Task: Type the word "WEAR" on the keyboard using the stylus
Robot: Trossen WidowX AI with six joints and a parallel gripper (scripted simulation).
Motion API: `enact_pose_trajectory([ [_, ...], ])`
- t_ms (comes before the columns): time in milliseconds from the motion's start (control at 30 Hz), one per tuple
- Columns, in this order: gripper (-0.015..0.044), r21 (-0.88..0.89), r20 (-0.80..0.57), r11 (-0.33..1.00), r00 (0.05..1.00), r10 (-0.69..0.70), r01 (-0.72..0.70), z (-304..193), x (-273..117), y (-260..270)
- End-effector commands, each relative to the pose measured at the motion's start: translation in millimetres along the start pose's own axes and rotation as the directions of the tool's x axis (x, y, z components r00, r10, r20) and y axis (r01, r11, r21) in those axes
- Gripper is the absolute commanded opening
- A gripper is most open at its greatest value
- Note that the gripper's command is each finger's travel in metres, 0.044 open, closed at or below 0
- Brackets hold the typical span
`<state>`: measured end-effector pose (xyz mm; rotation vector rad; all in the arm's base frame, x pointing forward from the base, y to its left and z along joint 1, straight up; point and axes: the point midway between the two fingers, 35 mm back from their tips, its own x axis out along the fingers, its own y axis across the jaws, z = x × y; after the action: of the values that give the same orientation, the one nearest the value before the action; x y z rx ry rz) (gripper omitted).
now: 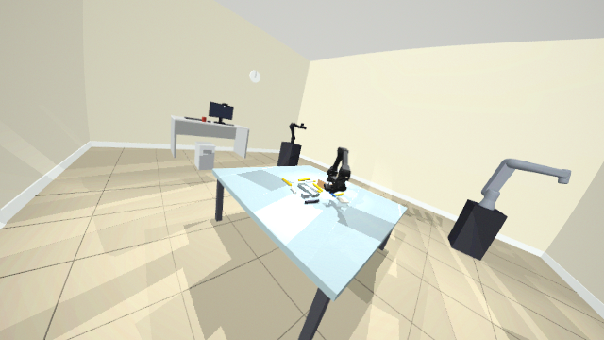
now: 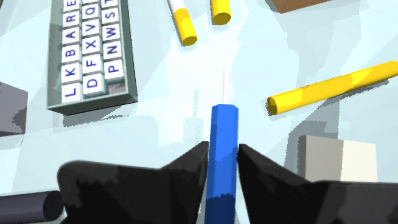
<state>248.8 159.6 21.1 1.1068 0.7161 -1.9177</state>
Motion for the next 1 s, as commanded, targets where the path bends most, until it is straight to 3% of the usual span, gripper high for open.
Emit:
enact_pose_trajectory([
  [0,0.0,-0.032,-0.042,0.996,0.995,-0.088,0.086,10,3,10],
  [367,0.0,-0.165,-0.172,0.954,0.945,-0.278,0.251,34,13,28],
  [967,0.0,-0.375,-0.466,0.871,0.749,-0.472,0.316,71,20,53],
])
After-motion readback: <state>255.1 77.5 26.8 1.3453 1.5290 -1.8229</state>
